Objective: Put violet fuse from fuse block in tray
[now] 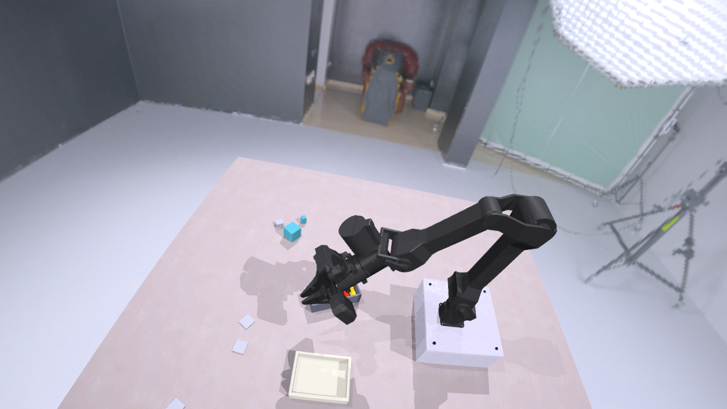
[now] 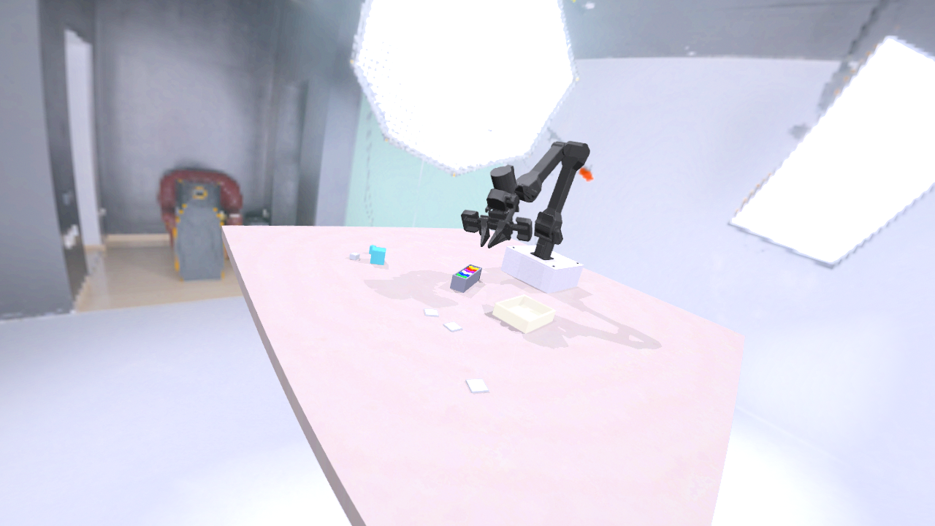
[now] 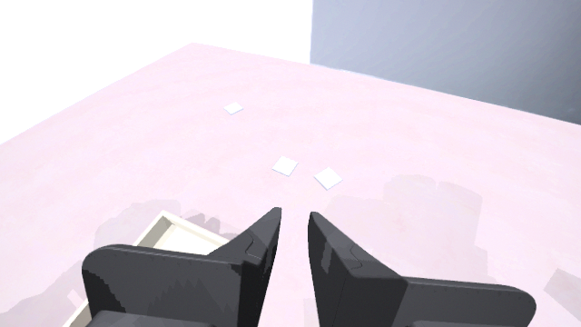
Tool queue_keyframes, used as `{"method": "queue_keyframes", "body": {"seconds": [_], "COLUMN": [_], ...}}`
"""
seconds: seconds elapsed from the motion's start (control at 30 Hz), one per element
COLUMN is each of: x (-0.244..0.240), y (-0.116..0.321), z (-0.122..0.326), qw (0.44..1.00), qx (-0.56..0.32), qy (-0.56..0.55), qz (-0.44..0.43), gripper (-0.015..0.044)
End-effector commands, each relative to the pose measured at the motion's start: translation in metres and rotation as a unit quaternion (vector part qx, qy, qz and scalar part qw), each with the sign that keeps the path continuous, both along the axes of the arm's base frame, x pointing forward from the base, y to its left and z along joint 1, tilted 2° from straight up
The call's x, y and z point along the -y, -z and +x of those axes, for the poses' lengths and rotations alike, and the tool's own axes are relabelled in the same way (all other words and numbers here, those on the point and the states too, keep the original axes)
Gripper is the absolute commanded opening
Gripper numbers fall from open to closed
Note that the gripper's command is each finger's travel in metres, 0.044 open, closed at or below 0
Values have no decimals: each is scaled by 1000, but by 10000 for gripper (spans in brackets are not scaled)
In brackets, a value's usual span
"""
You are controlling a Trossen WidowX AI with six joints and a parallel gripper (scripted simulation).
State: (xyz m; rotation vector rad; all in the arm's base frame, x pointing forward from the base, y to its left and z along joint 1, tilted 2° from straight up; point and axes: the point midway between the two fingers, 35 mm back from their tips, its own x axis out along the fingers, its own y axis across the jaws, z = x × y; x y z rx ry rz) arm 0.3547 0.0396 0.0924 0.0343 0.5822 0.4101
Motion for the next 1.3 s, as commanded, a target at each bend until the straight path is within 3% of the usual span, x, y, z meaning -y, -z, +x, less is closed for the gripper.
{"method": "queue_keyframes", "body": {"seconds": [0.0, 0.4, 0.8, 1.27], "x": [46, 73, 92, 90], "y": [42, 60, 64, 64], "z": [-3, -26, -53, -54], "qw": [924, 784, 589, 578], "qx": [-73, -118, -103, -99], "qy": [-198, -417, -646, -657], "qz": [-319, -445, -474, -474], "gripper": [74, 74, 74, 74]}}
